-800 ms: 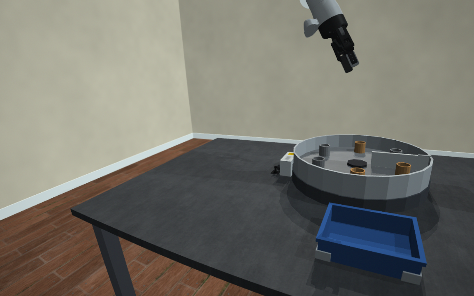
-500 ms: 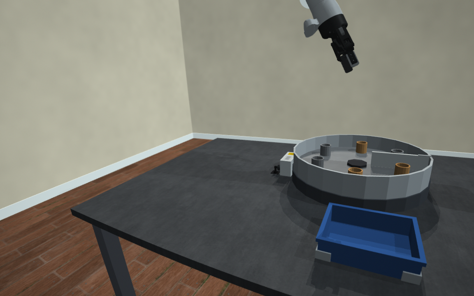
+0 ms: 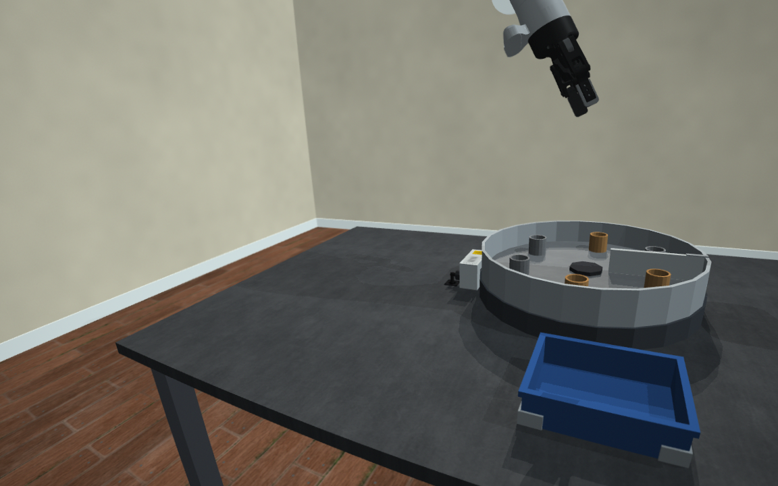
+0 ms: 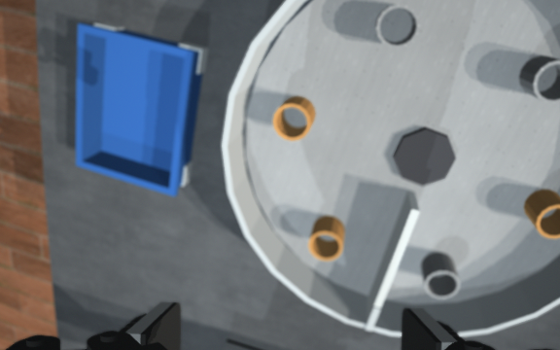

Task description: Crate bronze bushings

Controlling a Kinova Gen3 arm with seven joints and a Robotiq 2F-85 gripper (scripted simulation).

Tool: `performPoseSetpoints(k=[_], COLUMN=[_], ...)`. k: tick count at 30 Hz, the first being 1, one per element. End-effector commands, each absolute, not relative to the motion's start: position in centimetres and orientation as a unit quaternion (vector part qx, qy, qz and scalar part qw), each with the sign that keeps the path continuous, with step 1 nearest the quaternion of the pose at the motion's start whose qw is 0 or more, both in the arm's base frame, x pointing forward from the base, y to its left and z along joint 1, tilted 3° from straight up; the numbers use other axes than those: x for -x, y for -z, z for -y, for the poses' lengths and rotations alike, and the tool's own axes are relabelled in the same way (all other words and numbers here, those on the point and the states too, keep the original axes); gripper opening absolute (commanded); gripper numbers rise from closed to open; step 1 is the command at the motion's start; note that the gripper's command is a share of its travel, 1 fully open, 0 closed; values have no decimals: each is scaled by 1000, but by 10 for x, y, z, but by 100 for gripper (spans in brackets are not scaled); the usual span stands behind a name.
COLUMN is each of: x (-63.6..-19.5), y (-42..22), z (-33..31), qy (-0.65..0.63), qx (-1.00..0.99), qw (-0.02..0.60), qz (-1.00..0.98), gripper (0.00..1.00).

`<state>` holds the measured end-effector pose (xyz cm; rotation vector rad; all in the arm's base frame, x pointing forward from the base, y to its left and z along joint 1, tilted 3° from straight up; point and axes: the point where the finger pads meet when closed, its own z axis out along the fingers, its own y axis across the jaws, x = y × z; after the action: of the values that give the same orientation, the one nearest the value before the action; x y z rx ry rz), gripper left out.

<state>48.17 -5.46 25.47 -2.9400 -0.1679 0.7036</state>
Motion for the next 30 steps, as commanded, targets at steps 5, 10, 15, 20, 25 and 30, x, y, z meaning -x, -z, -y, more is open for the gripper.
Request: performPoseSetpoints(k=[5,10,15,20,25,30], x=[-481,-481,-468,-468,-468,-460], y=[-262,-262,-272,-272,-272,-279], z=[43,43,6,6,6,-16], qy=[-227,-227,-228,-228,-228,-228], qx=[970,970,970,970,970,970], qw=[57,57,57,57,57,57], qz=[65,65,65,65,65,64], gripper=[100,100,100,100,100,100])
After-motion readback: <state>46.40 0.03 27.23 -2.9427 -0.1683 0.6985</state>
